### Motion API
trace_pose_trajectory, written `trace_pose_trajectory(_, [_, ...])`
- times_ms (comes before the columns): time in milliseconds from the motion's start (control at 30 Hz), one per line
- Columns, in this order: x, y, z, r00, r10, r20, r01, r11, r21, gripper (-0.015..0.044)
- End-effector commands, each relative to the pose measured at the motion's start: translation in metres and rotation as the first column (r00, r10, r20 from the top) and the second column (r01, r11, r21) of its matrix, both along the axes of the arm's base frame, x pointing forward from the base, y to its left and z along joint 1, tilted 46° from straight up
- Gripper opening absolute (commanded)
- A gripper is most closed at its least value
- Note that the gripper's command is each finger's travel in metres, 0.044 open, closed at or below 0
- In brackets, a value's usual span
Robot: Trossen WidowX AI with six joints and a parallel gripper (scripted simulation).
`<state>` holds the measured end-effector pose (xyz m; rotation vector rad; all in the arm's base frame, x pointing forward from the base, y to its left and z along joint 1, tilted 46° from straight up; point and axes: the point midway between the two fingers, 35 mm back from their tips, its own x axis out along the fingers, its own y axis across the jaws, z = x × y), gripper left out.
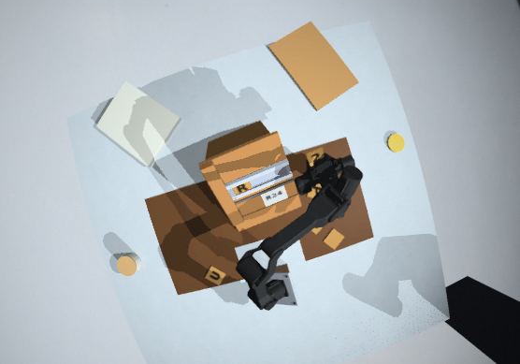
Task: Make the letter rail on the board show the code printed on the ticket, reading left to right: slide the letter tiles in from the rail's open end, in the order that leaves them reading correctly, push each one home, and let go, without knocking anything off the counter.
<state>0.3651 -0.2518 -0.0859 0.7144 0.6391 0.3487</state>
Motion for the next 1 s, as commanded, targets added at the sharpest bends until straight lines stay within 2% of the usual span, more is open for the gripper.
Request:
trace_pose_trajectory(0, [0.0, 0.001, 0.005, 1.0, -0.002, 0.005, 0.002, 1.0, -0.002, 0.0])
trace_pose_trajectory(967, [-0.001, 0.01, 0.016, 1.0, -0.001, 0.005, 0.001, 1.0, 0.0, 0.0])
